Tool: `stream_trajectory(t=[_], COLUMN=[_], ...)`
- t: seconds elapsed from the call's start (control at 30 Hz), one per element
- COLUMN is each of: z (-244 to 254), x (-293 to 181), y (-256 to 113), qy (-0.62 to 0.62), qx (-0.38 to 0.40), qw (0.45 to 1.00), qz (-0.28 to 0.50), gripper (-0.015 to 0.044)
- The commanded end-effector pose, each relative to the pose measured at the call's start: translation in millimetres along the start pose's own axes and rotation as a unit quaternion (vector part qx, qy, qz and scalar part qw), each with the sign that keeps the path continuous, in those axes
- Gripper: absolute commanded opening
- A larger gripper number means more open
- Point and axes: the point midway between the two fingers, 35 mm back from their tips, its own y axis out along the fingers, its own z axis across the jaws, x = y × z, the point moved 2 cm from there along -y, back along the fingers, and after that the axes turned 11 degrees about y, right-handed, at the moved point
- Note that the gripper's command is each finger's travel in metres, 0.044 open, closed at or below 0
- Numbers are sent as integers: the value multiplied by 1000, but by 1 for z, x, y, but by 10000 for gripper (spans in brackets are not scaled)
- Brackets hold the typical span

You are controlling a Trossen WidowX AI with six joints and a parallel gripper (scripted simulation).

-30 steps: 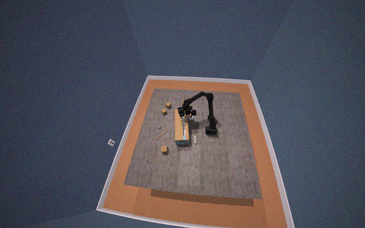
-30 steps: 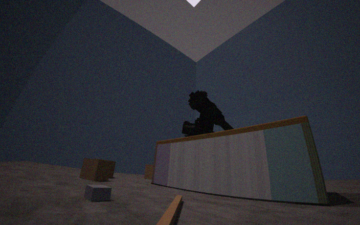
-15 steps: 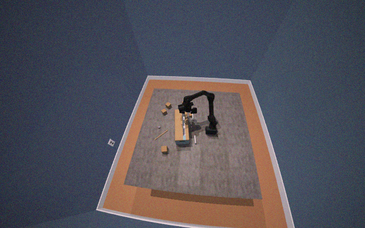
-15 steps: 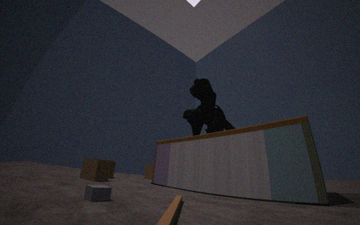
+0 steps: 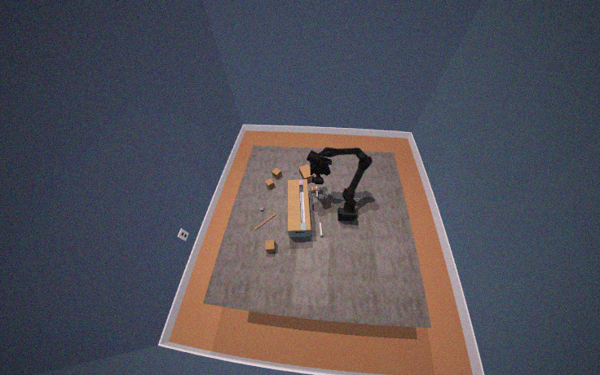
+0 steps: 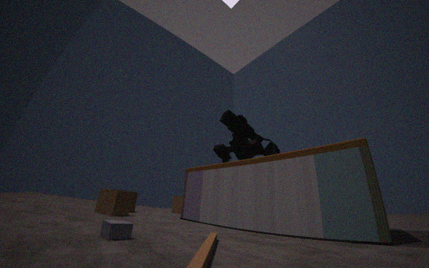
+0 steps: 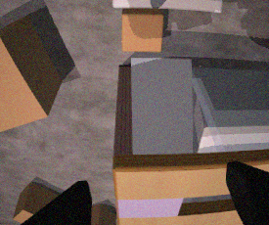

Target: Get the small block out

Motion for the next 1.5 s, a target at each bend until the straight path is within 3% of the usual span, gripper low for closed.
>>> stream_trajectory(t=[0.0, 0.2, 0.47, 1.47], z=[3, 3, 6, 7], x=[2, 3, 36, 48], y=[-3, -1, 82, 118], qy=[59, 59, 59, 59], qx=[-6, -6, -3, -3], qw=[998, 998, 998, 998], qz=[20, 20, 21, 21], gripper=[285, 285, 285, 285])
